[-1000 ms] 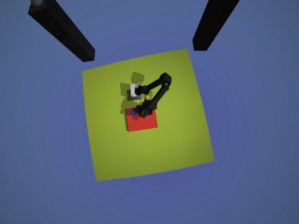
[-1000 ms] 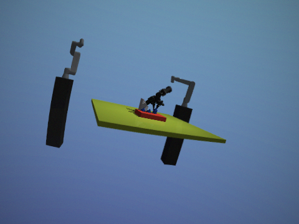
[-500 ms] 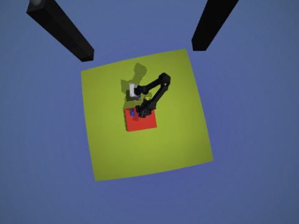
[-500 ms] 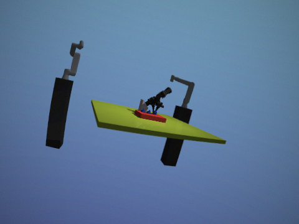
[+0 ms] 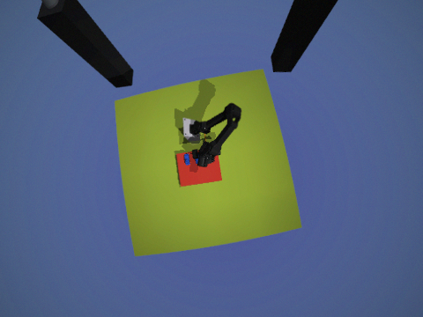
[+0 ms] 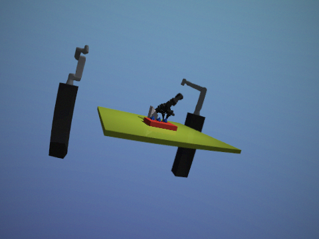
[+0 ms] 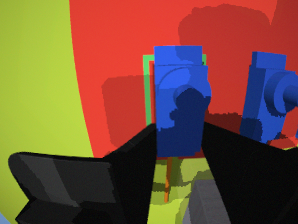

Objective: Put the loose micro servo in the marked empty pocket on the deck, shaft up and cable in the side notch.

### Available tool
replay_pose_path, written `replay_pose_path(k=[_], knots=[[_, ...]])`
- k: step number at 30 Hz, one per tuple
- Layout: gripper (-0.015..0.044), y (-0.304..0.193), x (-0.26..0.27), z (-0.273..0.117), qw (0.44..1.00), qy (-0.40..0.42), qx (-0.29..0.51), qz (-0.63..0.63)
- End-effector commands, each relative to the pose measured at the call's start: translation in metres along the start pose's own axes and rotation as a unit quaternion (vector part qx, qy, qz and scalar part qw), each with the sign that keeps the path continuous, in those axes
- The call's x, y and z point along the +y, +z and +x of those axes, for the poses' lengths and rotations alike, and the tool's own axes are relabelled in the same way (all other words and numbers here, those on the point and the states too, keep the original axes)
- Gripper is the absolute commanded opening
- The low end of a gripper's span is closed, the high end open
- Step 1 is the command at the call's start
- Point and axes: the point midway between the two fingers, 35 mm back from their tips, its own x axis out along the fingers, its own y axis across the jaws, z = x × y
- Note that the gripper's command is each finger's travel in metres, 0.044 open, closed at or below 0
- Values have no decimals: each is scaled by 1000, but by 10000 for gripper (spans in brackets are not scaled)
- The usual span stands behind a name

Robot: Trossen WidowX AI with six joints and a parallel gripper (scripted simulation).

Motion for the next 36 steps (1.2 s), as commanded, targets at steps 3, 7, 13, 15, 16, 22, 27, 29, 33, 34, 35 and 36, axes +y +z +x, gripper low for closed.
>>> replay_pose_path(k=[3,7,13,15,16,22,27,29,33,34,35,36], knots=[[0,0,0,5,1000,1,-1,2],[0,0,0,9,1000,2,-1,2],[105,0,0,8,1000,1,-1,2],[157,0,0,8,1000,1,-1,2],[184,0,0,8,1000,1,-1,2],[187,0,-1,-9,1000,0,-1,2],[187,-2,-1,-28,1000,1,0,2],[187,-1,-1,-28,1000,1,0,2],[240,3,-1,-27,1000,2,-1,4],[266,8,0,-29,1000,2,-1,4],[292,13,0,-33,1000,2,-1,4],[319,20,0,-37,1000,1,-1,4]])
